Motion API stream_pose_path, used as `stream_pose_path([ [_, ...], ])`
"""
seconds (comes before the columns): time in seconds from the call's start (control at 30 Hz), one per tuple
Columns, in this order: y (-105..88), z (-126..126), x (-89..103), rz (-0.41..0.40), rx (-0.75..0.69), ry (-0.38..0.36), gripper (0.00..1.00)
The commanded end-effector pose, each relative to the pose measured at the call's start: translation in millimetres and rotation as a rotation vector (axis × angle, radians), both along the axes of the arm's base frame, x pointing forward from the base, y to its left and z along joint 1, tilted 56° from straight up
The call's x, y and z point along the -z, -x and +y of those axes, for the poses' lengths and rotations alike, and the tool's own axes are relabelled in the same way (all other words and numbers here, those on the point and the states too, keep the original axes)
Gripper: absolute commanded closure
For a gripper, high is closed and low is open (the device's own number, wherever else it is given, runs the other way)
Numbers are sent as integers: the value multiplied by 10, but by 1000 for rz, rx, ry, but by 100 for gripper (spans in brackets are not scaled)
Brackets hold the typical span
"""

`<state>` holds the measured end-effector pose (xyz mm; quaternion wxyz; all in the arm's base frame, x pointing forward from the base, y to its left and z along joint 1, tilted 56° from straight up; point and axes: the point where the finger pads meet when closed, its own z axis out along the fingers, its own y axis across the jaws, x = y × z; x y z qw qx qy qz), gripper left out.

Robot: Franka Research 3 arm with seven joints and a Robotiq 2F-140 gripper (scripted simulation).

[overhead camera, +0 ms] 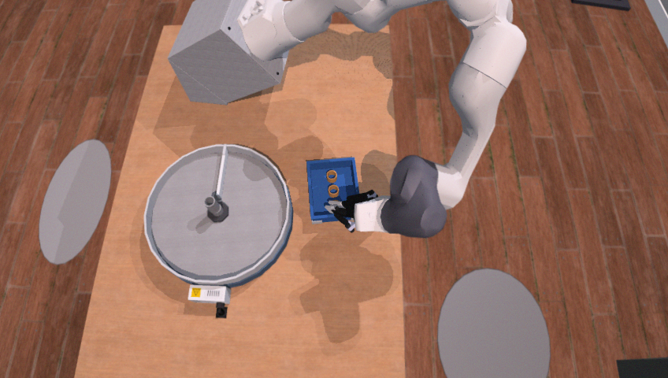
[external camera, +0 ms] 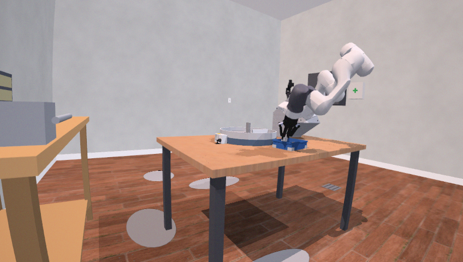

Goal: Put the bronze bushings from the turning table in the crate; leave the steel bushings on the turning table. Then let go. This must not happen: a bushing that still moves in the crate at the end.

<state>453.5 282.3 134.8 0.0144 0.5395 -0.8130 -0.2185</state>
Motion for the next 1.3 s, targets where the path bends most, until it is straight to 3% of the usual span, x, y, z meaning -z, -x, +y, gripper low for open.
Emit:
stream_pose_path([
  [0.0, -7, 23, -4, 0, 5, -2, 93],
  [1.27, -1, -40, -46, 0, 5, -2, 93],
])
